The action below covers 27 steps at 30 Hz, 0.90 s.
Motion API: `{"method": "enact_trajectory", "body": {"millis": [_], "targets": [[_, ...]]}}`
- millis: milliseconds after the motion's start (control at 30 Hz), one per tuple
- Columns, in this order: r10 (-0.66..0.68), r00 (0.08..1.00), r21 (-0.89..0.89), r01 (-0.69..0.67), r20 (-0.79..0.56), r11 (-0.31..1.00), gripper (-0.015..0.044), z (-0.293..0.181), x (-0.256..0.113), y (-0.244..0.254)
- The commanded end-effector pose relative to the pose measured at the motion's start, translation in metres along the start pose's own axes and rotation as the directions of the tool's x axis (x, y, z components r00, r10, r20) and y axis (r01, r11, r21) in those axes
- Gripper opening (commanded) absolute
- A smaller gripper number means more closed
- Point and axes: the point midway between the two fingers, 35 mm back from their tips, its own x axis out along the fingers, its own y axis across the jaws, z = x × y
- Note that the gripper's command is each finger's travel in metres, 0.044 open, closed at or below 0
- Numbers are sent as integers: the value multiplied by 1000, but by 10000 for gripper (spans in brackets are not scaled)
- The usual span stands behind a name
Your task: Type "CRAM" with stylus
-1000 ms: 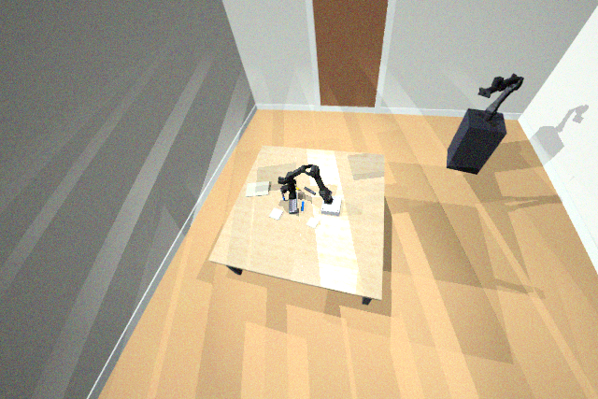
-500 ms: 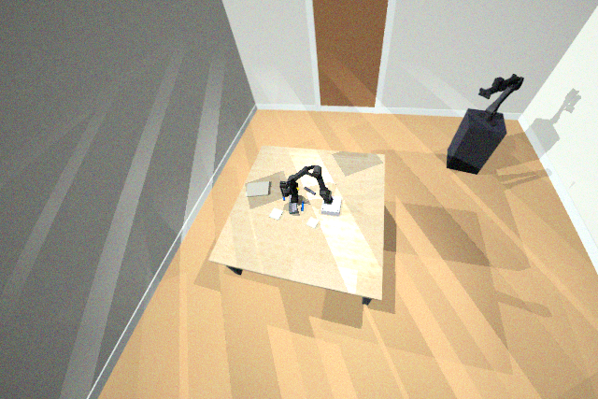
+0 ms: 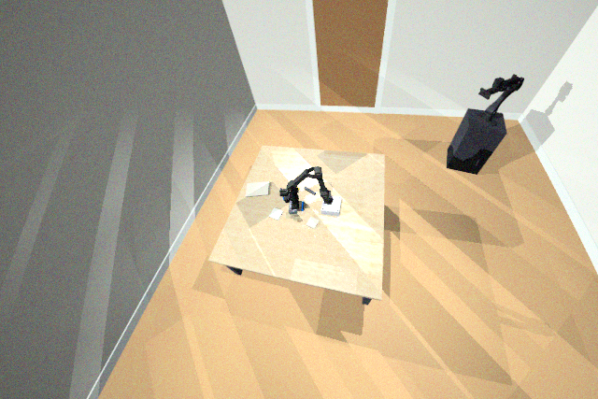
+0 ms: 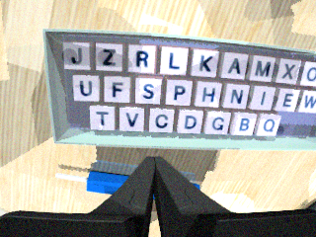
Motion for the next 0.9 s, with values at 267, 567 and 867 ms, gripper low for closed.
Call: {"method": "enact_trajectory", "body": {"millis": [267, 567, 867], "targets": [[0, 1000, 1, 0, 31, 1000, 0, 5, -52, 1], [1, 1000, 1, -1, 26, 1000, 53, 4, -53, 1], [1, 1000, 1, -1, 26, 1000, 0, 4, -53, 1]]}}
